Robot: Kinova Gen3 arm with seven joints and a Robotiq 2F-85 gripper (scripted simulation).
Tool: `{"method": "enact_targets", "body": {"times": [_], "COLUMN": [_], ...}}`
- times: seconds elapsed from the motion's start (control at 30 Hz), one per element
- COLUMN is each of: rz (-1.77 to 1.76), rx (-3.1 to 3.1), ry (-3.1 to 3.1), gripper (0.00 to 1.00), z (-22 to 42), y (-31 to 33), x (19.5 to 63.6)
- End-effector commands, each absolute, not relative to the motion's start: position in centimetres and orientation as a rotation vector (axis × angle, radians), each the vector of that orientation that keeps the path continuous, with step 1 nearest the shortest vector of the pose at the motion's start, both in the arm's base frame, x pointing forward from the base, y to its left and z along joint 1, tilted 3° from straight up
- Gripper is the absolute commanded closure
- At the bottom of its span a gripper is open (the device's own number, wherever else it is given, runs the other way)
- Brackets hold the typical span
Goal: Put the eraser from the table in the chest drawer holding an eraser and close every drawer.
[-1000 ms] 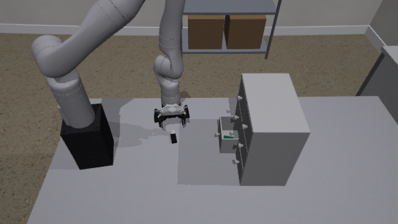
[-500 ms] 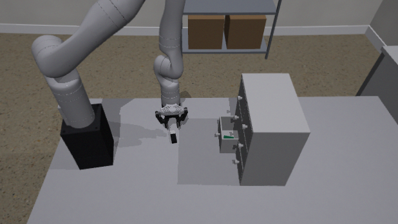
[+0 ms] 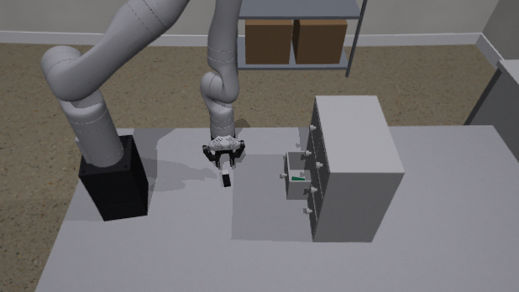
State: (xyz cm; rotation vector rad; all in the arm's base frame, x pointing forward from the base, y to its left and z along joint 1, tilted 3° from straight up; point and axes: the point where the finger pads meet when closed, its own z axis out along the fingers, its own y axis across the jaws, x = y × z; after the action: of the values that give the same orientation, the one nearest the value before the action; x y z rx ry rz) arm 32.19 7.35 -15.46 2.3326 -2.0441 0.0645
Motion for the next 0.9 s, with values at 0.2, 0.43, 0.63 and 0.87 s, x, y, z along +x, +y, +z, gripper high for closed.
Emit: {"method": "enact_targets", "body": {"times": [0.2,0.43,0.63,0.87], "rz": [0.065,0.065,0.065,0.065], "rx": [2.333,2.333,2.333,2.333], "ry": [-2.044,-2.044,-2.044,-2.044], "gripper": [0.62,0.62,0.62,0.62], "z": [-16.4,-18.2,-19.2,-20.4], "y": [7.3,7.2,7.2,7.1], "x": [32.2,32.2,32.2,32.2]}}
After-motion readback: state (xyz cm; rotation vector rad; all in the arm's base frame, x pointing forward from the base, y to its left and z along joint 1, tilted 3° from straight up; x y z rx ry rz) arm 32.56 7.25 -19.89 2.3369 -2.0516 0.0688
